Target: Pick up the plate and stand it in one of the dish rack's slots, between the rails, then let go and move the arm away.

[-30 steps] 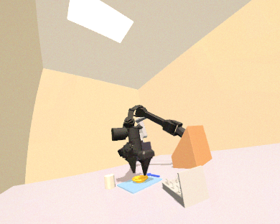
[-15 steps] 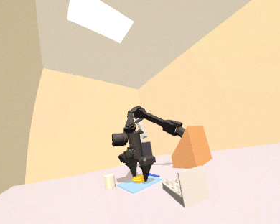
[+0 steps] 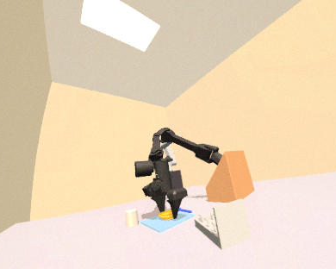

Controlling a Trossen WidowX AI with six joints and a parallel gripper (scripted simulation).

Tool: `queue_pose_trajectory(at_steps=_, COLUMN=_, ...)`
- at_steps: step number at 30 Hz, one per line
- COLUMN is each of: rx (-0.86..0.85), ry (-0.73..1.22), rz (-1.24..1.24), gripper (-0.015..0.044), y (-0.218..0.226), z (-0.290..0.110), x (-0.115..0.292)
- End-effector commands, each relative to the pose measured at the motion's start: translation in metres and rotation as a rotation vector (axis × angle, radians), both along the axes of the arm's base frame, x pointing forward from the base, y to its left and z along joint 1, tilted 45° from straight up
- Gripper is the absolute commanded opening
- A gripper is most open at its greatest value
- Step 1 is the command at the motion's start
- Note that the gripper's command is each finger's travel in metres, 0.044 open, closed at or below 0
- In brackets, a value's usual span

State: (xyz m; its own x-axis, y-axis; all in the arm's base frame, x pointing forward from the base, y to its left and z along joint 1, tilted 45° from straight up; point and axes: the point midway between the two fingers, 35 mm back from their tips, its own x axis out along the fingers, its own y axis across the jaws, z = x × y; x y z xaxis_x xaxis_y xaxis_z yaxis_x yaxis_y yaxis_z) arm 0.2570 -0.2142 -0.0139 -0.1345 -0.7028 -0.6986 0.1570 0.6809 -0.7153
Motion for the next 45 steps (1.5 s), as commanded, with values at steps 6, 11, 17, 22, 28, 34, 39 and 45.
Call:
queue_pose_trajectory(at_steps=6, rx=0.003, ry=0.002, rz=0.004, gripper=0.0289, y=0.000, z=-0.001, x=0.000)
queue_pose_trajectory(at_steps=11, rx=0.012, ry=-0.002, rz=0.005, gripper=0.0158, y=0.013, z=0.010, x=0.008)
queue_pose_trajectory(at_steps=17, rx=0.023, ry=-0.004, rz=0.007, gripper=0.0001, y=0.037, z=0.030, x=0.020)
queue_pose_trajectory(at_steps=22, rx=0.031, ry=-0.003, rz=0.011, gripper=0.0000, y=0.058, z=0.047, x=0.027)
queue_pose_trajectory(at_steps=28, rx=0.033, ry=-0.001, rz=0.013, gripper=0.0000, y=0.082, z=0.069, x=0.033)
queue_pose_trajectory(at_steps=34, rx=0.025, ry=-0.001, rz=0.008, gripper=0.0000, y=0.106, z=0.091, x=0.037)
queue_pose_trajectory(at_steps=39, rx=0.014, ry=-0.001, rz=0.005, gripper=0.0000, y=0.123, z=0.108, x=0.039)
queue_pose_trajectory(at_steps=45, rx=0.010, ry=-0.033, rz=-0.026, gripper=0.0000, y=0.138, z=0.102, x=0.038)
